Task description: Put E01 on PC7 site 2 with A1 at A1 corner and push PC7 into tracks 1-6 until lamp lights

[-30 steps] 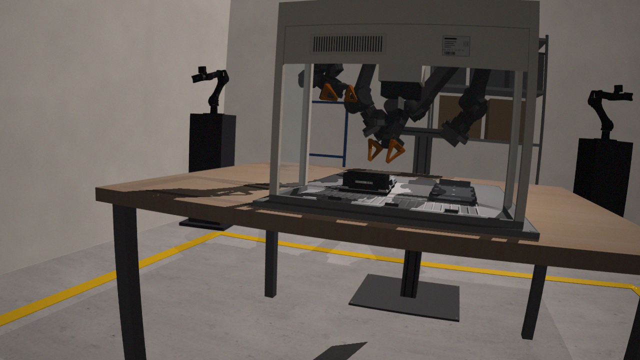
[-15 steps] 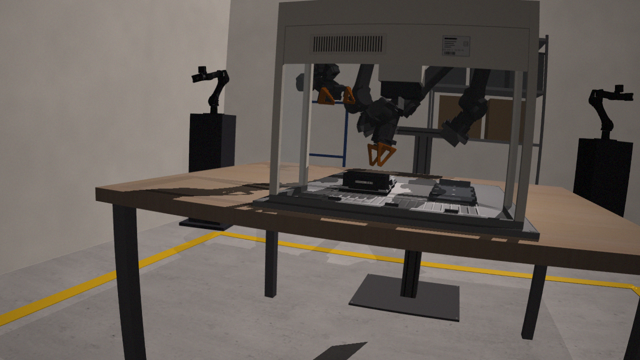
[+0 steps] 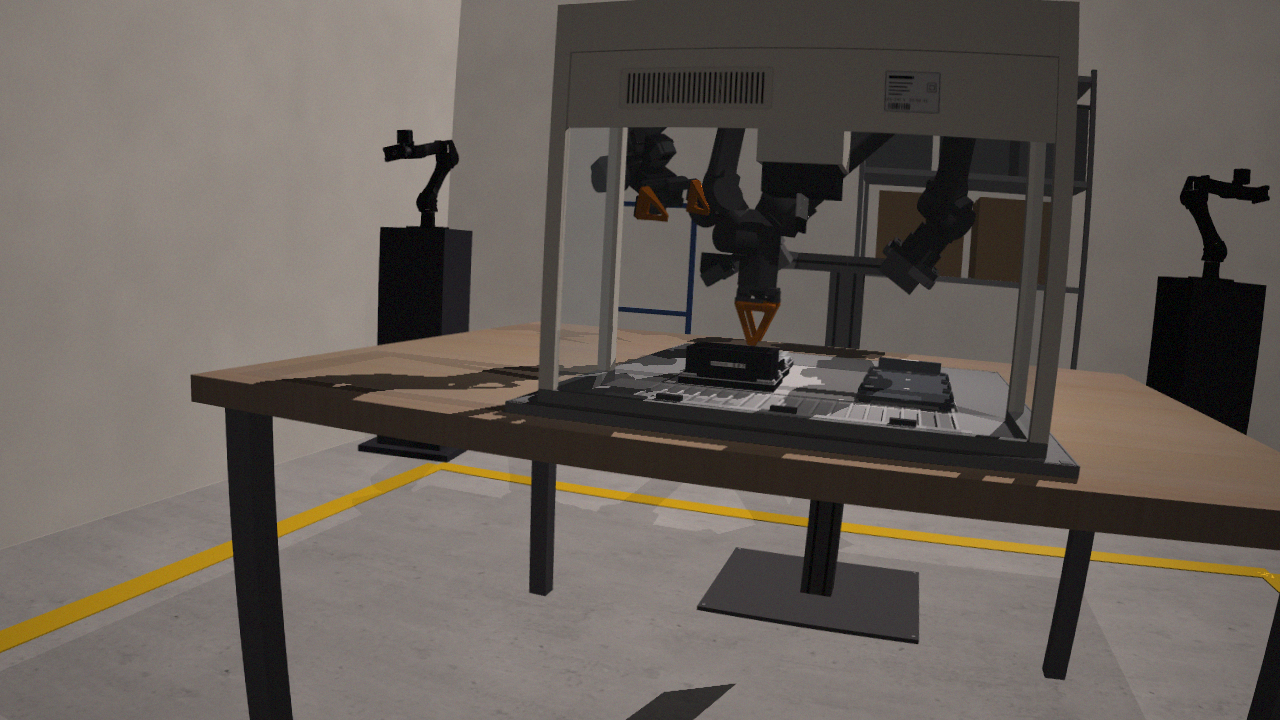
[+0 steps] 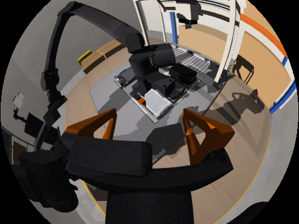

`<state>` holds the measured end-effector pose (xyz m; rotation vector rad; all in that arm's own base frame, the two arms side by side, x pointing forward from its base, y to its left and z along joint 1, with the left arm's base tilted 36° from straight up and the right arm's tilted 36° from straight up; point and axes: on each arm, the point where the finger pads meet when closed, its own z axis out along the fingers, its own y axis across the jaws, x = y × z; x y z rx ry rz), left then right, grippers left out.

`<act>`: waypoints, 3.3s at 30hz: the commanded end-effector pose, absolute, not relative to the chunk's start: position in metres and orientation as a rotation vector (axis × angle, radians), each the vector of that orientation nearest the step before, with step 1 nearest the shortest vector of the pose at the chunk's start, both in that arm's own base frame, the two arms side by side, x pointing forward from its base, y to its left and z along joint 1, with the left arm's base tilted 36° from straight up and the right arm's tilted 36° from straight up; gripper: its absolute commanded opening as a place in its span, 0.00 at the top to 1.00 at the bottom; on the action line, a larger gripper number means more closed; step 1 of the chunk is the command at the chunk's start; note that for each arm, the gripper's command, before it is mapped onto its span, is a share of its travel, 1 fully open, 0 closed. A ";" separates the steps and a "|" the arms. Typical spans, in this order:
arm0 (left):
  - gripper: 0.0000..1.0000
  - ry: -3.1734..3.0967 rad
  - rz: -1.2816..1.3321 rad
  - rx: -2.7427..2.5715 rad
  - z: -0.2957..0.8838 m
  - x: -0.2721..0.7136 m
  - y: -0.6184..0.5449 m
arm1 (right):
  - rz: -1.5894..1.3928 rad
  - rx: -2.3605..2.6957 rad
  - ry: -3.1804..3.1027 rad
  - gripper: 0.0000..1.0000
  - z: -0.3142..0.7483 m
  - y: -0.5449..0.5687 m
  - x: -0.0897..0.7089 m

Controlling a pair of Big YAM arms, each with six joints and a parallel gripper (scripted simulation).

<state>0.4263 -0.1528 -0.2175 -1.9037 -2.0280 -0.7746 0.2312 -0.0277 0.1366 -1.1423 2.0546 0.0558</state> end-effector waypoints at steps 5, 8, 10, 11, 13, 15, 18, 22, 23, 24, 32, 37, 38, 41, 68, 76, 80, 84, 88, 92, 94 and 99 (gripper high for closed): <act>0.00 -1.947 -0.774 -1.925 -0.231 0.434 -0.152 | 0.068 -1.053 2.096 0.00 0.128 -0.038 0.237; 0.00 -1.962 -0.775 -1.923 -0.234 0.438 -0.149 | 0.075 -1.028 2.107 0.00 0.125 -0.041 0.238; 0.00 -1.962 -0.774 -1.918 -0.238 0.438 -0.145 | 0.078 -1.012 2.114 0.00 0.124 -0.043 0.239; 0.00 -1.962 -0.774 -1.917 -0.239 0.438 -0.144 | 0.080 -1.003 2.117 0.00 0.123 -0.044 0.239; 0.00 -1.962 -0.775 -1.917 -0.241 0.440 -0.143 | 0.084 -0.985 2.123 0.00 0.122 -0.045 0.240; 0.00 -1.961 -0.775 -1.917 -0.243 0.441 -0.141 | 0.090 -0.967 2.129 0.00 0.121 -0.047 0.241; 0.00 -1.961 -0.774 -1.917 -0.245 0.441 -0.140 | 0.091 -0.959 2.130 0.00 0.121 -0.048 0.242; 0.02 -1.960 -0.771 -1.917 -0.246 0.444 -0.138 | 0.104 -0.918 2.141 0.00 0.117 -0.051 0.243; 0.04 -1.960 -0.771 -1.917 -0.246 0.443 -0.138 | 0.107 -0.908 2.143 0.00 0.117 -0.052 0.244; 0.07 -1.953 -0.770 -1.921 -0.247 0.438 -0.140 | 0.110 -0.899 2.145 0.00 0.116 -0.052 0.244; 0.30 -1.938 -0.766 -1.923 -0.248 0.429 -0.141 | 0.132 -0.840 2.154 0.00 0.112 -0.056 0.248; 0.21 -1.958 -0.775 -1.931 -0.229 0.434 -0.153 | 0.124 -0.841 2.143 0.00 0.117 -0.056 0.252; 0.21 -1.965 -0.782 -1.936 -0.221 0.433 -0.160 | 0.126 -0.836 2.137 0.00 0.119 -0.055 0.253; 0.21 -1.960 -0.783 -1.943 -0.202 0.428 -0.176 | 0.159 -0.817 2.123 0.00 0.122 -0.051 0.252; 0.21 -1.875 -0.762 -1.989 -0.088 0.494 -0.039 | 0.201 -1.039 1.979 0.00 0.095 -0.020 0.331; 0.21 -1.916 -0.797 -1.969 -0.023 0.542 0.042 | 0.223 -1.194 1.884 0.00 0.059 0.024 0.367; 0.21 -1.926 -0.813 -1.966 -0.016 0.548 0.053 | 0.235 -1.265 1.834 0.00 0.041 0.050 0.377; 0.21 -1.936 -0.800 -1.950 -0.025 0.546 0.054 | 0.250 -1.314 1.800 0.00 0.025 0.070 0.380; 0.21 -1.914 -0.781 -1.963 -0.029 0.538 0.048 | 0.262 -1.375 1.745 0.00 0.004 0.100 0.388; 0.21 -1.911 -0.785 -1.966 -0.029 0.539 0.046 | 0.270 -1.424 1.695 0.00 -0.015 0.127 0.392; 0.21 -1.870 -0.757 -1.983 -0.049 0.530 0.047 | 0.274 -1.445 1.670 0.00 -0.025 0.141 0.392; 0.21 -1.907 -0.760 -1.946 -0.062 0.532 0.066 | 0.276 -1.460 1.651 0.00 -0.033 0.151 0.393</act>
